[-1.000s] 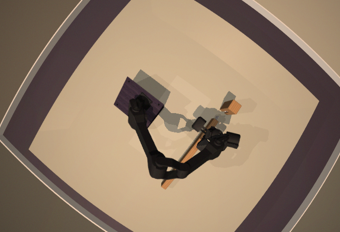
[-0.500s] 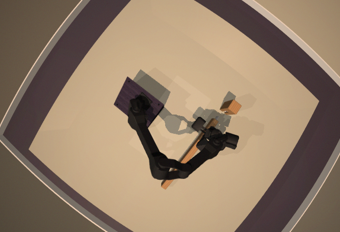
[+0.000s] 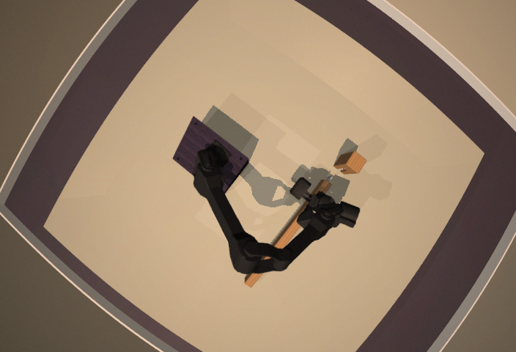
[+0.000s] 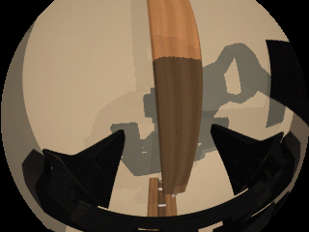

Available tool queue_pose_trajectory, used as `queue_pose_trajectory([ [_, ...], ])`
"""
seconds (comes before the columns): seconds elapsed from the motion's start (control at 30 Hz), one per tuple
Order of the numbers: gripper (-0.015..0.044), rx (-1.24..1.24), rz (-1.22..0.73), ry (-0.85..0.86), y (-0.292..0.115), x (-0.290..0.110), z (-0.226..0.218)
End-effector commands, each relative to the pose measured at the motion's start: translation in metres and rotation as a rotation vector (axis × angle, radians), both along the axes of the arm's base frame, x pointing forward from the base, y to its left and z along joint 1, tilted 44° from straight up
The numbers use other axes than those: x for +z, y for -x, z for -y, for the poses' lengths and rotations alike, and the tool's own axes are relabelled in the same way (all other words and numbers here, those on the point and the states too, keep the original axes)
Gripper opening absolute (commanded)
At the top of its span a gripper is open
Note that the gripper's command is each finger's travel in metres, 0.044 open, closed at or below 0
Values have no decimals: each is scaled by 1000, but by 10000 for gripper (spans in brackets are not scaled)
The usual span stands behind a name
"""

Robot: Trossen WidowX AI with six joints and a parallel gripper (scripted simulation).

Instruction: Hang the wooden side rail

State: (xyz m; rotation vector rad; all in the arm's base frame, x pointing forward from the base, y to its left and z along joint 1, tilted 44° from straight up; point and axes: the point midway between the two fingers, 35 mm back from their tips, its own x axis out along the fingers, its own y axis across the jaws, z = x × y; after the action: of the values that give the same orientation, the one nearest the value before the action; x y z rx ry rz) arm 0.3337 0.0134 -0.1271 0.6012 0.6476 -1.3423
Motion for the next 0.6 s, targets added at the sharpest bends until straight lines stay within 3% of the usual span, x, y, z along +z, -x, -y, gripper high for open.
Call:
queue_pose_trajectory([
  [0.0, 440, 6, -9, 8, 2, -5, 5],
  [0.37, 440, 5, -9, 10, 2, -15, 16],
  [0.57, 282, 5, -9, 10, 2, -15, 16],
])
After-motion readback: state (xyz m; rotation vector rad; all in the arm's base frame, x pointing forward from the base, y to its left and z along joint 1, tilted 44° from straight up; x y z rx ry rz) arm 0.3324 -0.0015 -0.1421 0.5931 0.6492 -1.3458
